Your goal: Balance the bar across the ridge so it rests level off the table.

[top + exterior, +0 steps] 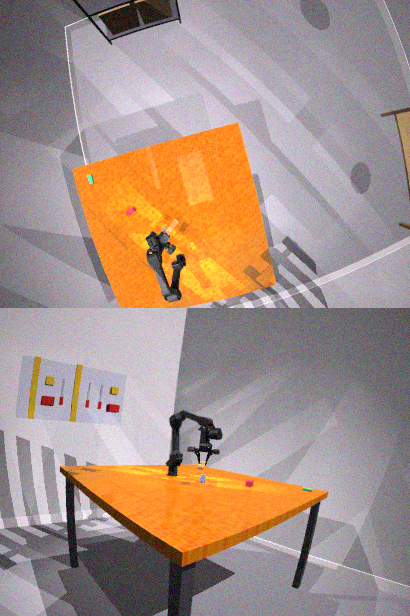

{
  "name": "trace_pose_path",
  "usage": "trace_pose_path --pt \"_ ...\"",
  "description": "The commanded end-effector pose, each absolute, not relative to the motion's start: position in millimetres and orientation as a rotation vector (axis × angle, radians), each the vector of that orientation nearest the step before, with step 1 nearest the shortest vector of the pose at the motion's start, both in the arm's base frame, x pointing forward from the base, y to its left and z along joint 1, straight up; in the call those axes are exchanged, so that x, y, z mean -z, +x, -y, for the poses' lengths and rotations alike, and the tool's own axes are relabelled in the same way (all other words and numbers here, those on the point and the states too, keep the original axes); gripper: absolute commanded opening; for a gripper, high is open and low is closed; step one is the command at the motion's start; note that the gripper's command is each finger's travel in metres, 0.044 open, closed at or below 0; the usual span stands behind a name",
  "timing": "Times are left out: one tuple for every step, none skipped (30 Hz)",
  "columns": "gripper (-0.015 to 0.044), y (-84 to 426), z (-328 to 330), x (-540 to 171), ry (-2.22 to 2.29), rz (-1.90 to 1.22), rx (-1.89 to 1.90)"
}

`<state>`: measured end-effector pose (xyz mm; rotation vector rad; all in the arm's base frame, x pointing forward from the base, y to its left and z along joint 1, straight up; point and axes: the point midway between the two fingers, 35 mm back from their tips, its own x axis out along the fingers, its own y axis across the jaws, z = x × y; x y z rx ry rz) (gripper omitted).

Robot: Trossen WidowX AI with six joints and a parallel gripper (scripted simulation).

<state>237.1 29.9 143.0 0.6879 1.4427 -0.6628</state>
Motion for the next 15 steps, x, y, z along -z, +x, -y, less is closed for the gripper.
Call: trace_pose_path --pt "0.0 230 -41 -143 0.719 -1.433 0.697" --pt "0.0 229 -45 -143 0.728 -1.43 0.706" --pt "0.0 227 -49 -142 0.738 -1.427 0.715" --pt "0.0 226 -52 -142 0.747 -1.425 0.723" --pt "0.0 224 -56 -142 0.756 -1.422 0.732" --pt "0.0 223 -59 -142 0.766 -1.419 0.741" --pt "0.0 221 -63 -142 0.775 -1.416 0.75" --pt "0.0 221 -65 -142 0.781 -1.414 0.756" --pt "0.0 220 -67 -142 0.786 -1.412 0.76" --pt "0.0 220 -67 -142 0.786 -1.412 0.76" --pt "0.0 220 -67 -141 0.786 -1.412 0.76" --pt "0.0 220 -67 -140 0.786 -1.412 0.76" --pt "0.0 221 -67 -139 0.786 -1.412 0.76" --pt "0.0 221 -68 -138 0.786 -1.412 0.76" --pt "0.0 221 -68 -137 0.786 -1.412 0.76"
